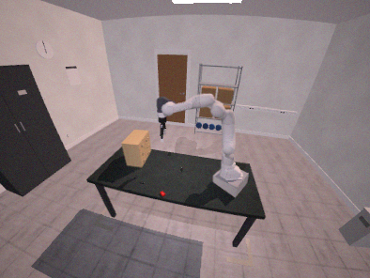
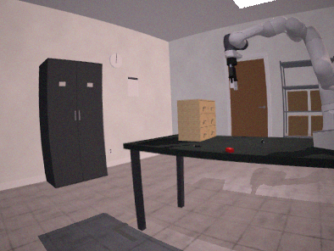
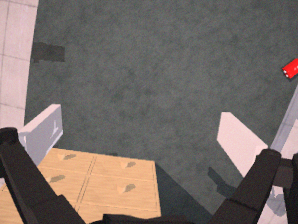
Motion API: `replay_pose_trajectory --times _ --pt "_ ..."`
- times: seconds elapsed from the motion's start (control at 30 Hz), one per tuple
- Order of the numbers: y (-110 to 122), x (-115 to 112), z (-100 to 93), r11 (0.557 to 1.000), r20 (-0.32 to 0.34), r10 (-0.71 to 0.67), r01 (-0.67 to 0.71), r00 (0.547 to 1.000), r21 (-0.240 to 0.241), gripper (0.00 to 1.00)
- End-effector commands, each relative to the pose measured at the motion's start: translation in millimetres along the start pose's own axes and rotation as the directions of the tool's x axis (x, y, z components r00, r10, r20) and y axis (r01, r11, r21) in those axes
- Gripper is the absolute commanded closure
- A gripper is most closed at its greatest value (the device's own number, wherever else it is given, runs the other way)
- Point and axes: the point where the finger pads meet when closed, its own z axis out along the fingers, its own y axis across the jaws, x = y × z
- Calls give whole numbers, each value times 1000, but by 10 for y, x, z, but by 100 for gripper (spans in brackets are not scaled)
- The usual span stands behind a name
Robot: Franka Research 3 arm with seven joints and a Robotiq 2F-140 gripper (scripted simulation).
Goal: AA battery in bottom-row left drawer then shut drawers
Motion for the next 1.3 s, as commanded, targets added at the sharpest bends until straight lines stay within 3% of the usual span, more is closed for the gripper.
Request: replay_pose_trajectory --times 0.0,0.6,1.27 --pt "-23 -8 18 991 5 -132 132 991 -1 0" --pt "-27 -16 77 957 5 -289 289 957 1 0" --pt "-33 -27 164 865 5 -502 502 865 2 0"
